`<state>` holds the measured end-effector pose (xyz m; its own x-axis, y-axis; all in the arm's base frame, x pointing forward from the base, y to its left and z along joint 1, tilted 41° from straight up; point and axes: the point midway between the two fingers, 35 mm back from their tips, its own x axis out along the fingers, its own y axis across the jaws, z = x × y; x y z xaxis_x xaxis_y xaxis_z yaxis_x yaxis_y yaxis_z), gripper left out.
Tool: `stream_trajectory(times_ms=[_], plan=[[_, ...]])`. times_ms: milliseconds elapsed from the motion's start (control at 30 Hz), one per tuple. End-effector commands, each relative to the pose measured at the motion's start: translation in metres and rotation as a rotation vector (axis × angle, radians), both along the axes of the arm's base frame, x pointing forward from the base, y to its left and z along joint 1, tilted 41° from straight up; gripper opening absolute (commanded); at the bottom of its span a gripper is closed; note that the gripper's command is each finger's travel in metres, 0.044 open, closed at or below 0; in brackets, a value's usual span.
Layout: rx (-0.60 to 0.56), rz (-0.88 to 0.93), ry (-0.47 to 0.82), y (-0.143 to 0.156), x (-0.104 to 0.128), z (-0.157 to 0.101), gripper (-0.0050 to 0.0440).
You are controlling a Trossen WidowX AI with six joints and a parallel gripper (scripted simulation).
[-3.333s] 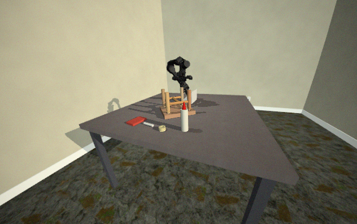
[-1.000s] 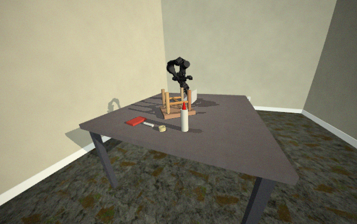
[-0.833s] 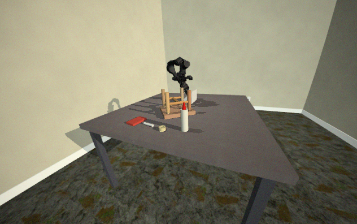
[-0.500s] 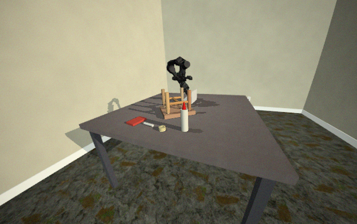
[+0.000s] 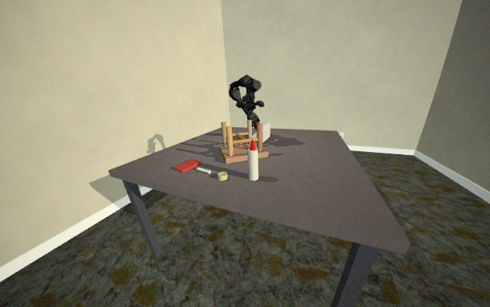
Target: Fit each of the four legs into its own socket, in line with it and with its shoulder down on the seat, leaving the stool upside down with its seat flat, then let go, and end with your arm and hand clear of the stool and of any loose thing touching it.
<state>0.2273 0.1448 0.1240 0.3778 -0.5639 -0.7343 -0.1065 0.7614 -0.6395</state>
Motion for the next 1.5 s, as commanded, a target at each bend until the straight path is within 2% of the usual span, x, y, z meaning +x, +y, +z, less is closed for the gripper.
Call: stream_trajectory(times_ms=[0,133,200,300,367,633,800,867,1200,1467], plan=[[0.013,0.004,-0.007,0.006,0.0,0.005,0.0],[0.008,0.006,-0.006,0.006,0.002,0.005,0.0],[0.021,0.011,-0.014,0.014,0.02,0.006,0.0],[0.043,0.02,-0.037,0.028,0.06,0.008,0.0],[0.043,0.02,-0.037,0.028,0.06,0.008,0.0],[0.051,0.059,-0.114,0.042,0.165,0.014,0.0],[0.011,0.102,-0.168,0.036,0.227,0.023,0.0],[-0.004,0.111,-0.183,0.032,0.243,0.025,0.0],[-0.006,0.112,-0.184,0.031,0.245,0.025,0.0],[-0.006,0.112,-0.184,0.016,0.245,0.008,0.0]])
